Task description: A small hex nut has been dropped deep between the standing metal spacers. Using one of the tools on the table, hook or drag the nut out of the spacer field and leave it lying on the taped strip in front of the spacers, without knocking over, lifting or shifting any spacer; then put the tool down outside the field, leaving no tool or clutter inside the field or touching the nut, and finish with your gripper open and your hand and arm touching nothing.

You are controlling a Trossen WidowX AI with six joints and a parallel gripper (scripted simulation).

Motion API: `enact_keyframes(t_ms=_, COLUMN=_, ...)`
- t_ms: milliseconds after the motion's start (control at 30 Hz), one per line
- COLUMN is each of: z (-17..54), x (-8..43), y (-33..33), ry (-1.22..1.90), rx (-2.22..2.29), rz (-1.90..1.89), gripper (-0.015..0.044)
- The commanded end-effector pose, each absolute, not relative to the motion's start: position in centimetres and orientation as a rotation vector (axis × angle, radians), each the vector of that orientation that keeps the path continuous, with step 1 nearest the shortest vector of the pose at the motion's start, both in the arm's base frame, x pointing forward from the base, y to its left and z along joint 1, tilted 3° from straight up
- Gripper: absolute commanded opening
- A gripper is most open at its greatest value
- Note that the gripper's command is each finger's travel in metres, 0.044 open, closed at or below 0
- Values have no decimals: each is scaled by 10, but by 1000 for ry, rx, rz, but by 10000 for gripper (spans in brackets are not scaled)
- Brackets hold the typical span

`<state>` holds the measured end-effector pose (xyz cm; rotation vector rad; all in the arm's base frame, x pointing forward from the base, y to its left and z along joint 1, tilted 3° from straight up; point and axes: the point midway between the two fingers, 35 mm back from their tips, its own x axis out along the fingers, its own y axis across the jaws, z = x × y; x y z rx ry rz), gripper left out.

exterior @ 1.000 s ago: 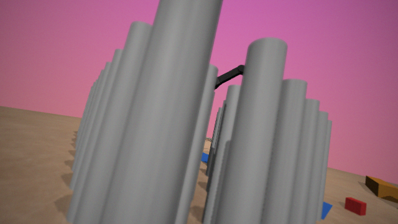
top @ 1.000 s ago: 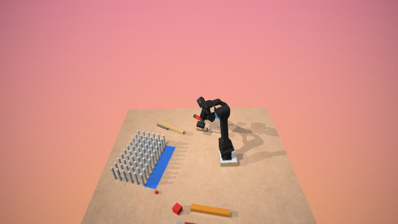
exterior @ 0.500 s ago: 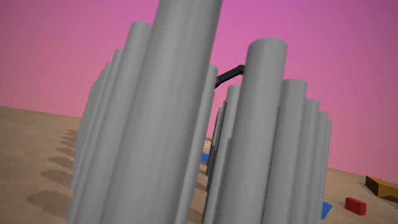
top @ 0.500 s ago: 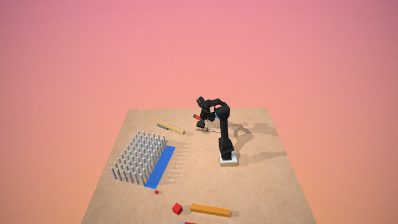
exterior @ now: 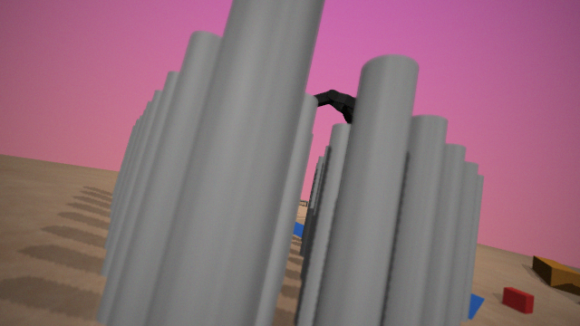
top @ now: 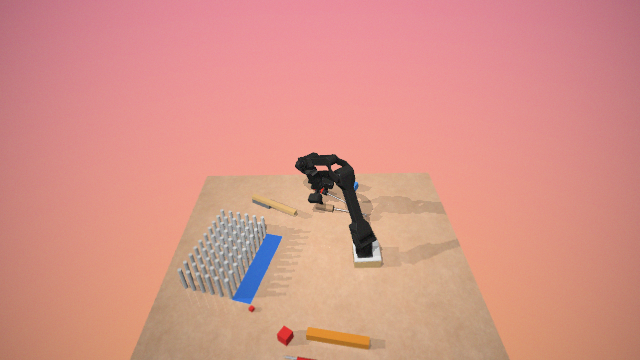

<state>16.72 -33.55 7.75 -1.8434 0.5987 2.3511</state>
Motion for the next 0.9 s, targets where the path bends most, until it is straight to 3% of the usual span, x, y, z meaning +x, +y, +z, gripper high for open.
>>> enact_keyframes(t_ms=0, z=77, x=166, y=-337, ry=607, rx=-1820, rz=2362, gripper=388)
enact_keyframes(t_ms=133, z=77, x=166, y=-337, ry=607, rx=-1820, rz=2362, gripper=282)
enact_keyframes(t_ms=867, z=55, x=168, y=-338, ry=607, rx=-1820, rz=2362, gripper=280)
